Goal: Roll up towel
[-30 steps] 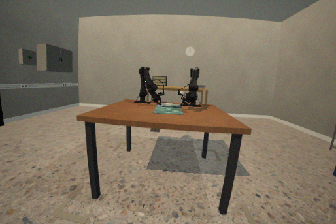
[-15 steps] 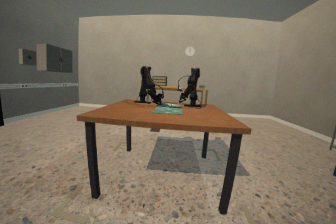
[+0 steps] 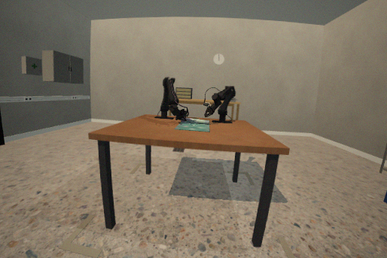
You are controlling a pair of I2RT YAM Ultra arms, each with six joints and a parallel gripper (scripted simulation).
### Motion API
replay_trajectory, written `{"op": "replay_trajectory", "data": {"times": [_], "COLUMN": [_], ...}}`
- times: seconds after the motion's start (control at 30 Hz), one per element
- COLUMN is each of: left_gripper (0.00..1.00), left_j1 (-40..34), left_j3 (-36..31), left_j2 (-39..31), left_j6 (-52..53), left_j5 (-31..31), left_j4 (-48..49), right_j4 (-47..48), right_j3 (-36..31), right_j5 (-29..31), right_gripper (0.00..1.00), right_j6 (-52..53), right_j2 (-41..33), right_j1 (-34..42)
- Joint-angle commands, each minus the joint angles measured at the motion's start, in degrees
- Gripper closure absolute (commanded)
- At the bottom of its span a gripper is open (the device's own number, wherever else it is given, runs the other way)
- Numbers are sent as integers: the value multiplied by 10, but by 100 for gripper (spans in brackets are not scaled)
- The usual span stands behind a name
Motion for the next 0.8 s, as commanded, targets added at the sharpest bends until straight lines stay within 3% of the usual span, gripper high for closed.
{"op": "replay_trajectory", "data": {"times": [0.0,0.2,0.43,0.77], "left_gripper": [2,2,2,2], "left_j1": [-22,-5,58,48], "left_j3": [-11,-6,17,-37], "left_j2": [-20,1,67,78], "left_j6": [-45,-18,71,62], "left_j5": [-47,-36,20,16], "left_j4": [48,54,59,125], "right_j4": [-56,-56,-40,-40], "right_j3": [25,27,22,22], "right_j5": [-14,-14,-13,-13], "right_gripper": [85,85,85,85], "right_j6": [-26,-31,-34,-34], "right_j2": [17,26,40,40], "right_j1": [-5,-5,-5,-5]}}
